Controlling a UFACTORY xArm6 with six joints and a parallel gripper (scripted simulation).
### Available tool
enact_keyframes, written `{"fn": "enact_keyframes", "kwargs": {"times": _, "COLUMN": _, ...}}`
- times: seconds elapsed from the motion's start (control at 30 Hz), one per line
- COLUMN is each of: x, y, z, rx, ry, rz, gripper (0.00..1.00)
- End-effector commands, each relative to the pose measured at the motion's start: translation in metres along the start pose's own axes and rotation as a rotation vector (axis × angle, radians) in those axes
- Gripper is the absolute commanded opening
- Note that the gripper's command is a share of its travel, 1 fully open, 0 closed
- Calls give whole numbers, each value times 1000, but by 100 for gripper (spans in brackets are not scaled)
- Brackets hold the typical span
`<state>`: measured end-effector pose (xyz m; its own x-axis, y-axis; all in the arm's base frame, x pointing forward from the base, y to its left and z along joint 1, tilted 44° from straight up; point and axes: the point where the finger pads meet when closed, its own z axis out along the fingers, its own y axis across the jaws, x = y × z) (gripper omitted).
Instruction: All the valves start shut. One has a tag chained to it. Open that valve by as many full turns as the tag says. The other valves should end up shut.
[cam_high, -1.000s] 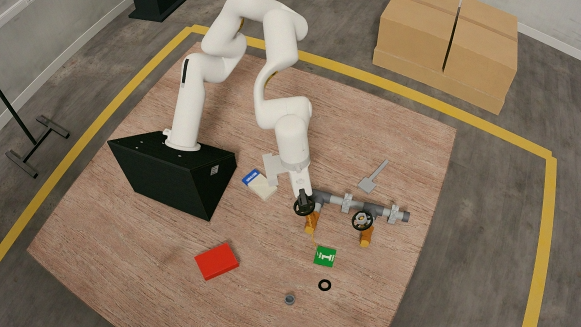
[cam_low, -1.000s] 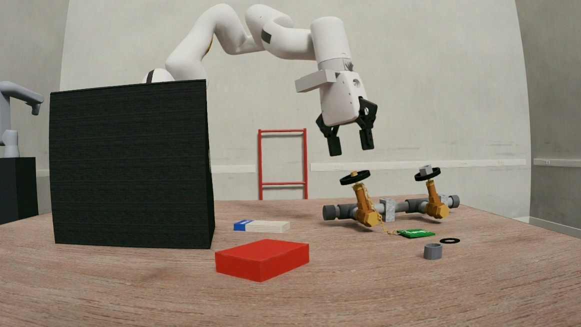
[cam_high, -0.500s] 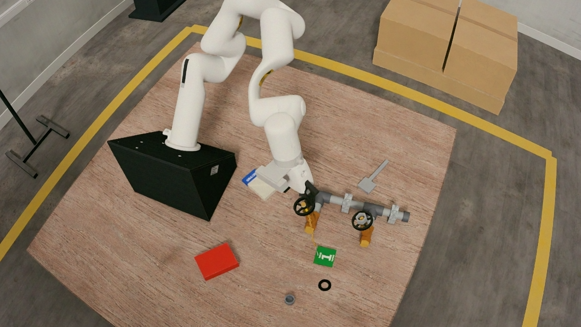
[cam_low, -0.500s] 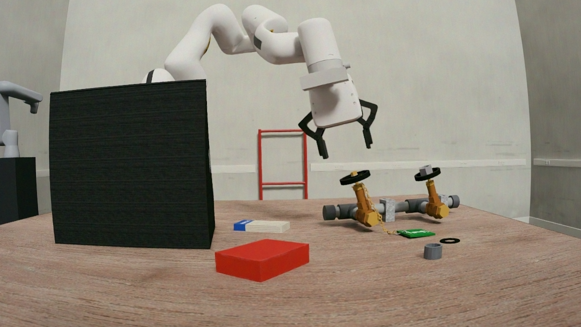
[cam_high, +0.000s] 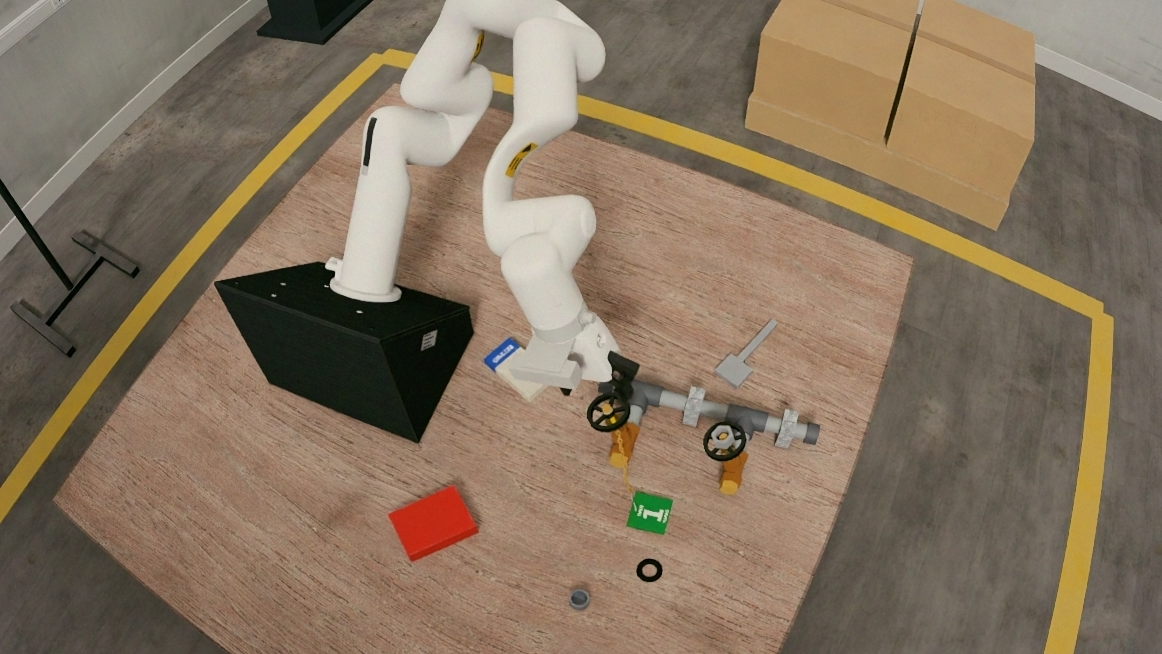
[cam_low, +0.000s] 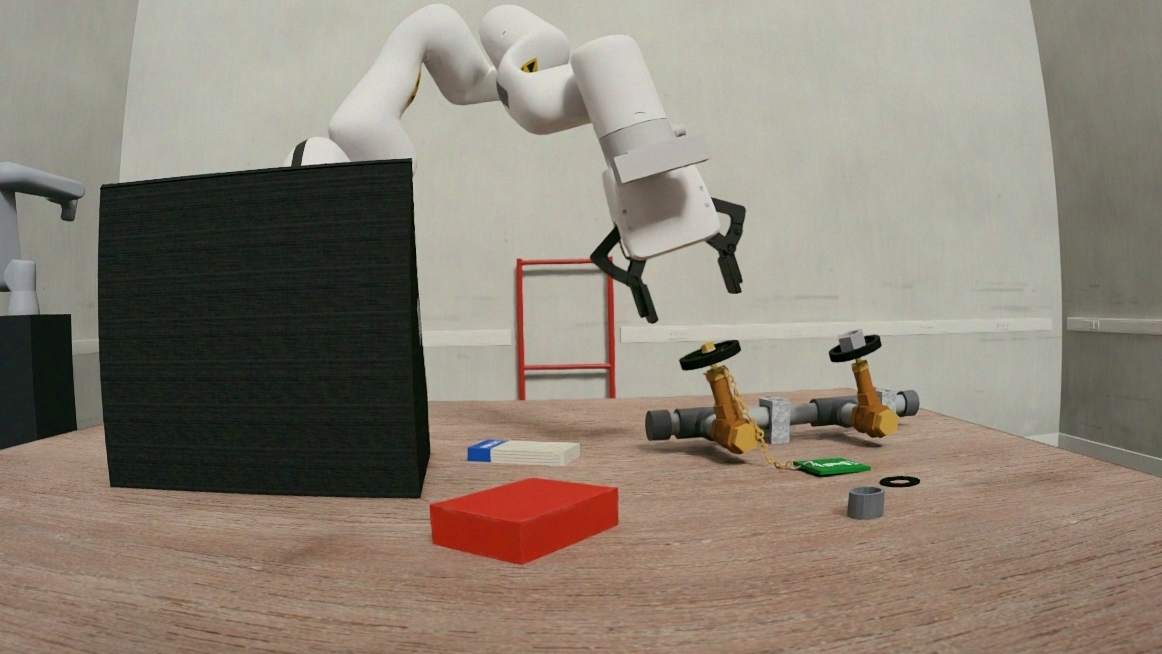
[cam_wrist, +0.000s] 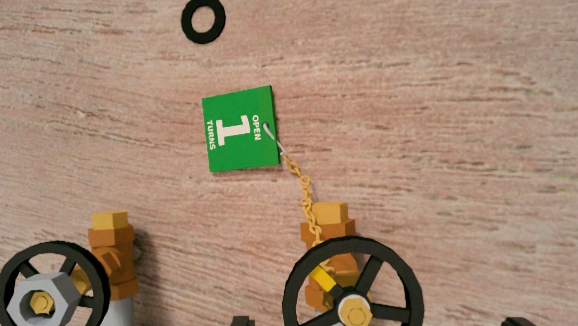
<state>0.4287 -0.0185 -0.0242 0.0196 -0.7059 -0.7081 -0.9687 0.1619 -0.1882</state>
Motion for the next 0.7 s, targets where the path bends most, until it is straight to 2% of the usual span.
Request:
{"fn": "enact_keyframes", "kwargs": {"times": 0.0, "x": 0, "y": -2, "z": -1, "rx": 7, "ry": -2, "rz": -7, "gripper": 100}}
{"fn": "enact_keyframes", "kwargs": {"times": 0.3, "x": 0, "y": -2, "z": 5, "rx": 7, "ry": -3, "rz": -7, "gripper": 100}}
{"fn": "enact_keyframes", "kwargs": {"times": 0.67, "x": 0, "y": -2, "z": 28, "rx": 7, "ry": -3, "rz": -6, "gripper": 100}}
